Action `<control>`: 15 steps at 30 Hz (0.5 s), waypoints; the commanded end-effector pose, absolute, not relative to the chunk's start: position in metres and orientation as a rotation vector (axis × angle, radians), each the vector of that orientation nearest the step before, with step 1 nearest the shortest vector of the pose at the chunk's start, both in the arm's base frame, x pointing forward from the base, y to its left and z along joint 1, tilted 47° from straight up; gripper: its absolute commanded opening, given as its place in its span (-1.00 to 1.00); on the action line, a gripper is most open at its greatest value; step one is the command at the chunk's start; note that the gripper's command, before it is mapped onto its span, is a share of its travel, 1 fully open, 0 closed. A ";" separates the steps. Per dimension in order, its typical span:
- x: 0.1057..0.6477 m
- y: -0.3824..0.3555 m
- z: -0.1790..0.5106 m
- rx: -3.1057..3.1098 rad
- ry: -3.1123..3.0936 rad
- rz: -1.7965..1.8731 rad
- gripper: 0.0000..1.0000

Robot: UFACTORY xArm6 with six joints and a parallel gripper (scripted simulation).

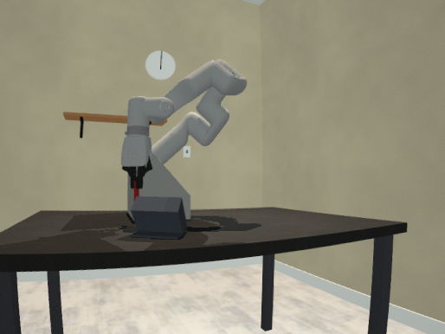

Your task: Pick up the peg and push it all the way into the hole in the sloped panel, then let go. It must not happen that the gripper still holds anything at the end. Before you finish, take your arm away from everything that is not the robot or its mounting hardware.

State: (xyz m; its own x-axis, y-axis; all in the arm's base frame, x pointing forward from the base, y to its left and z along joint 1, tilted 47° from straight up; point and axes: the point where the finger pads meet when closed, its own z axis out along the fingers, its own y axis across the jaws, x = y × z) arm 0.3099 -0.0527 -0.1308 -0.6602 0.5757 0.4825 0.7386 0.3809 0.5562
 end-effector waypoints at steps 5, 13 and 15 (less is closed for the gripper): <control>0.311 -0.056 -0.128 -1.184 -2.431 -1.144 -1.00; 0.320 -0.051 -0.123 -1.273 -2.404 -1.153 -1.00; 0.322 -0.050 -0.122 -1.296 -2.396 -1.155 -1.00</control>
State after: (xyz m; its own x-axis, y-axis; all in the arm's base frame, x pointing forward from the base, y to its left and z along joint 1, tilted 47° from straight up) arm 0.3180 -0.0506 -0.1241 -0.6205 0.6151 0.4864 0.7645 0.3366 0.5497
